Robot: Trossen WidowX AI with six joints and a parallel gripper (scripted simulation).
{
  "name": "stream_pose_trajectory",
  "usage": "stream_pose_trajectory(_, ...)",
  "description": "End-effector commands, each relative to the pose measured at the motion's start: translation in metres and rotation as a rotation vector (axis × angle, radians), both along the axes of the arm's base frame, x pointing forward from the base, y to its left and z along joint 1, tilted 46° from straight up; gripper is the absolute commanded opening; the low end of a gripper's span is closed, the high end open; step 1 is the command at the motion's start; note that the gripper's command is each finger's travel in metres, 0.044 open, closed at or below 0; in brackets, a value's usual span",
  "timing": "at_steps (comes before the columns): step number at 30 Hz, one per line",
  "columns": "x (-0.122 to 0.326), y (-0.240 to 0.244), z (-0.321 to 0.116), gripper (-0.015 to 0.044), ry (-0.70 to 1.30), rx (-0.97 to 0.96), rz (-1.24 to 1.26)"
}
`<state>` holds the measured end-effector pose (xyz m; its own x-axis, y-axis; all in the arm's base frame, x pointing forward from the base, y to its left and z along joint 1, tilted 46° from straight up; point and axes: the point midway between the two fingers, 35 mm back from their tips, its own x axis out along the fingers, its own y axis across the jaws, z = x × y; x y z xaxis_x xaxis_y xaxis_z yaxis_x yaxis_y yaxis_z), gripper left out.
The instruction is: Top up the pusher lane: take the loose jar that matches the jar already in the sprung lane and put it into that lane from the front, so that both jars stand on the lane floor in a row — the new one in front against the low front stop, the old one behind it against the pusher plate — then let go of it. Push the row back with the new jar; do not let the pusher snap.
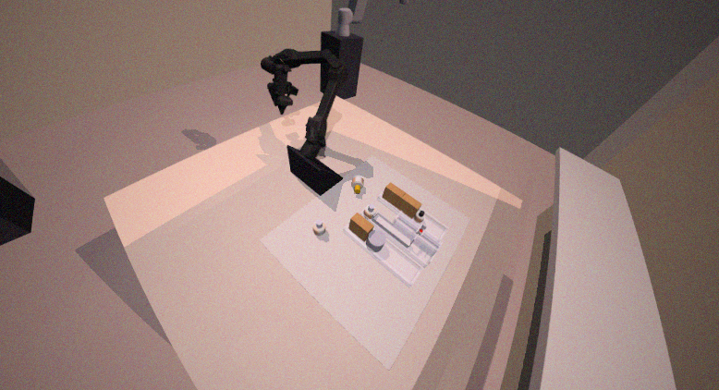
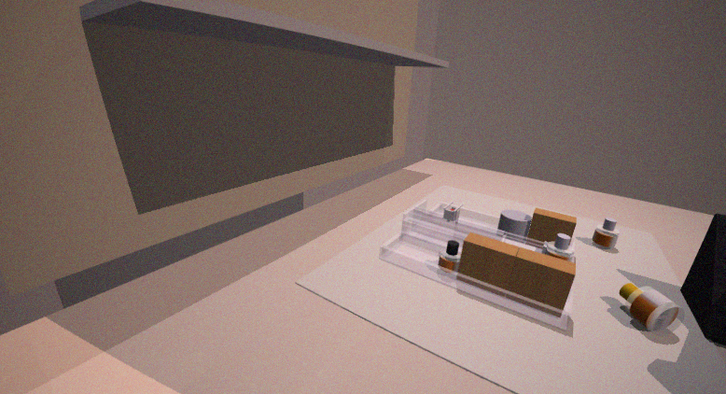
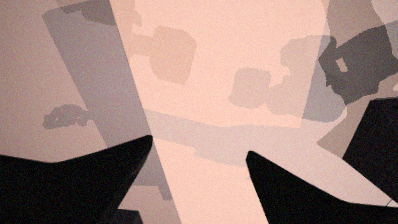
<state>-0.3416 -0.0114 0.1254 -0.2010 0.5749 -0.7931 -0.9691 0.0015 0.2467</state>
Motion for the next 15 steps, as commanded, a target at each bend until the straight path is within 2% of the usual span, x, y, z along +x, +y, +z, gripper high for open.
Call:
stream_pose_trajectory(1,0.0,-0.003,-0.001,0.0426,-0.009,-0.001,0.015)
stream_pose_trajectory(6,0.017,-0.079,-0.028,0.044,-0.229,-0.02,0.418)
stream_pose_trajectory(15,0.09,-0.2,-0.072,0.044,-0.614,0.009,1.158)
